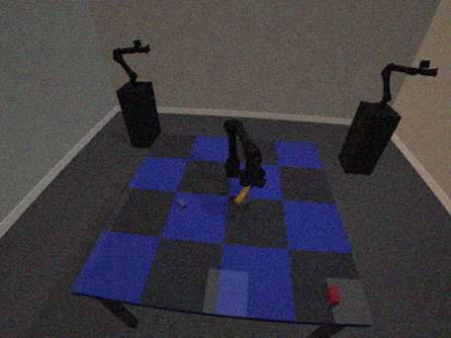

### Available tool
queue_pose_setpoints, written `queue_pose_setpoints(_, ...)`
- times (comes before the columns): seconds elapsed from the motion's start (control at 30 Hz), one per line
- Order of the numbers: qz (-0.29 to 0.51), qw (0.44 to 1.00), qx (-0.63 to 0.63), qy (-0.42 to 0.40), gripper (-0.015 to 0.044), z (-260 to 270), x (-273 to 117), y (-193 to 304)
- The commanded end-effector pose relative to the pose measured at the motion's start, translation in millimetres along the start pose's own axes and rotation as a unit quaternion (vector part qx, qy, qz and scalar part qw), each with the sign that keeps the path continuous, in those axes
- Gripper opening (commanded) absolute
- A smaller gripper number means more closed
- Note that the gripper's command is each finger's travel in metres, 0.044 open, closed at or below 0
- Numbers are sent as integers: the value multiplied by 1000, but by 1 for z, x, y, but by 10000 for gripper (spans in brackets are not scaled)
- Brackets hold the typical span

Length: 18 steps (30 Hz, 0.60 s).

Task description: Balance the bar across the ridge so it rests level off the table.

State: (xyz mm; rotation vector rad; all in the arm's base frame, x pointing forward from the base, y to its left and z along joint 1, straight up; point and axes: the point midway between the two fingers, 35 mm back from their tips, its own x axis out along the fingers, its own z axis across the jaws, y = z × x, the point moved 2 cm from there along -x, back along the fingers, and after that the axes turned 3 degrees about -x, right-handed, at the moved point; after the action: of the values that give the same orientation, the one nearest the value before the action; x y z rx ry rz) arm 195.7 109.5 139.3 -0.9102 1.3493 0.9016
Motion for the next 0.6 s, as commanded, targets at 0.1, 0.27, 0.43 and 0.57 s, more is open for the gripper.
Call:
queue_pose_setpoints(0.1,1,1000,3,-2,0,1,1,0)
queue_pose_setpoints(0.27,1,1000,3,-2,0,1,1,0)
queue_pose_setpoints(0.43,1,1000,3,-2,0,1,2,0)
queue_pose_setpoints(0.57,1,1000,3,-2,0,1,2,0)
